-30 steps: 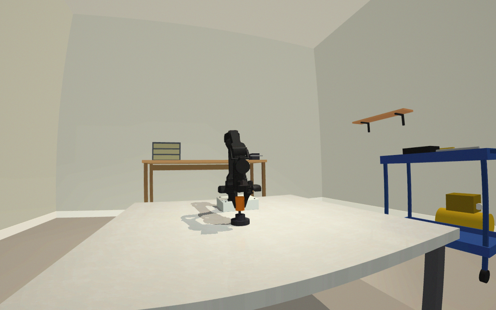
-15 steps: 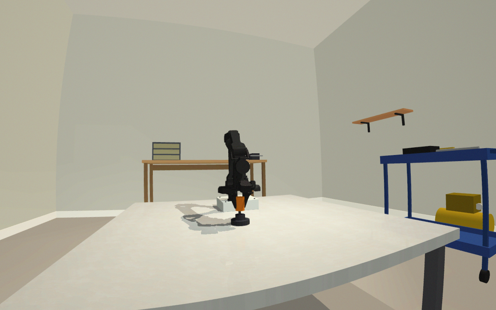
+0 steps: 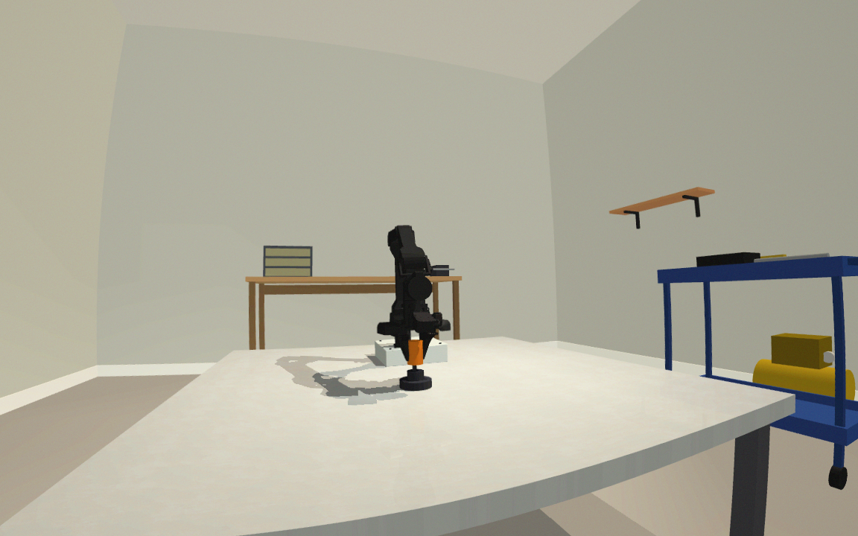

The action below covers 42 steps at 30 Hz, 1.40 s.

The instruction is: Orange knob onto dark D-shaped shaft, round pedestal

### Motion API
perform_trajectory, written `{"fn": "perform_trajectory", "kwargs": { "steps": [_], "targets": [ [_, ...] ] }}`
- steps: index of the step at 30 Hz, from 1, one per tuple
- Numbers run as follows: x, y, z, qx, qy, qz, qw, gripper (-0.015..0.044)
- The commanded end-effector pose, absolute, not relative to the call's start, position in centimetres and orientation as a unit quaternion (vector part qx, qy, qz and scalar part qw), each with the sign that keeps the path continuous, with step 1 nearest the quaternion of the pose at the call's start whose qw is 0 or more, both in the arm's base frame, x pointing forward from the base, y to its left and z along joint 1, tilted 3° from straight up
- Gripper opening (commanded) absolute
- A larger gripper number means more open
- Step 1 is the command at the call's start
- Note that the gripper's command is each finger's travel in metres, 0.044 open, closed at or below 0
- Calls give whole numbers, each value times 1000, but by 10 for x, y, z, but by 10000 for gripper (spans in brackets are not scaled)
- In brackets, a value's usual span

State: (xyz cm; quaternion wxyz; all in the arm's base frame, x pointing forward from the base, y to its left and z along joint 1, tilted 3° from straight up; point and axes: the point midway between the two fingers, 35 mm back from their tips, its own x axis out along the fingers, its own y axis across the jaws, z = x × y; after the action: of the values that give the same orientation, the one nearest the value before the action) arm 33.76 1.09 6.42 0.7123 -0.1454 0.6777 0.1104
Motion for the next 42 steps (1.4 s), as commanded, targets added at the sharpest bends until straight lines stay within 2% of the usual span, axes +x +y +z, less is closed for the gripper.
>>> {"fn": "perform_trajectory", "kwargs": {
  "steps": [1,13,42],
  "targets": [
    [337,11,67,-147,677,113,712,0],
    [340,11,69,-221,662,183,693,0],
    [339,11,64,-221,662,183,693,0]
  ]
}}
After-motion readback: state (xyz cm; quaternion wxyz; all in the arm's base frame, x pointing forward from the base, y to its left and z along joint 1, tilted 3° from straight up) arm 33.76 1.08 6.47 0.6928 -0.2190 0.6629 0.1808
